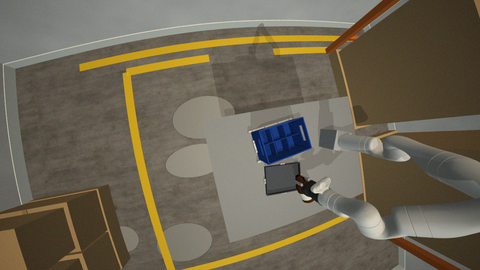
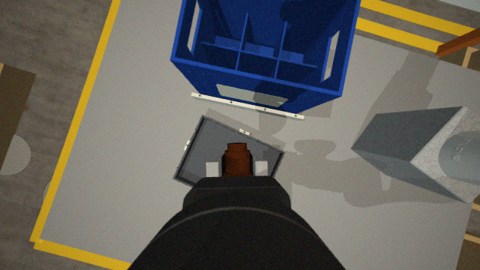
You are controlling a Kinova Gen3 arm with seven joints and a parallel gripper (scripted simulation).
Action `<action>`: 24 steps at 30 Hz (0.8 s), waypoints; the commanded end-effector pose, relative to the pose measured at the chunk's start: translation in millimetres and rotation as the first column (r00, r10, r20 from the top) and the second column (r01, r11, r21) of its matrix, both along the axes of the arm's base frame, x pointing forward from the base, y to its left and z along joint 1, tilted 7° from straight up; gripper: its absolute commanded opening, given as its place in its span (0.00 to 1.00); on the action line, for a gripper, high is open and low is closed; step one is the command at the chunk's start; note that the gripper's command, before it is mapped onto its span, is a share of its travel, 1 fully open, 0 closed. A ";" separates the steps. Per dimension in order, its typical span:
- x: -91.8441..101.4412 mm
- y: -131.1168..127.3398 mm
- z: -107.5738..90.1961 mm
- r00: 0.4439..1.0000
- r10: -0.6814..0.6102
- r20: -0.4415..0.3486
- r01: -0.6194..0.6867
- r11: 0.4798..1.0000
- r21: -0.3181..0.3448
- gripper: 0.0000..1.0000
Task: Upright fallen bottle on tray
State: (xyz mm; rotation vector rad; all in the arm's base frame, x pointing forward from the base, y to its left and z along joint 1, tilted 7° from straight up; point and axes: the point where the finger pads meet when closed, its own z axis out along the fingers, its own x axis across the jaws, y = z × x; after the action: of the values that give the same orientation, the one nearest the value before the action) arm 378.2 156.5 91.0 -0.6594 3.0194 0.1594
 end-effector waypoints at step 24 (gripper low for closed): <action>0.8 -1.4 0.8 0.999 0.039 0.006 -0.039 0.999 0.000 0.00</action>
State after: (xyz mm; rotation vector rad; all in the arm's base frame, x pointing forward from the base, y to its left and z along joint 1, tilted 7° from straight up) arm 378.4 154.9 91.1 -0.7190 3.0033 0.1590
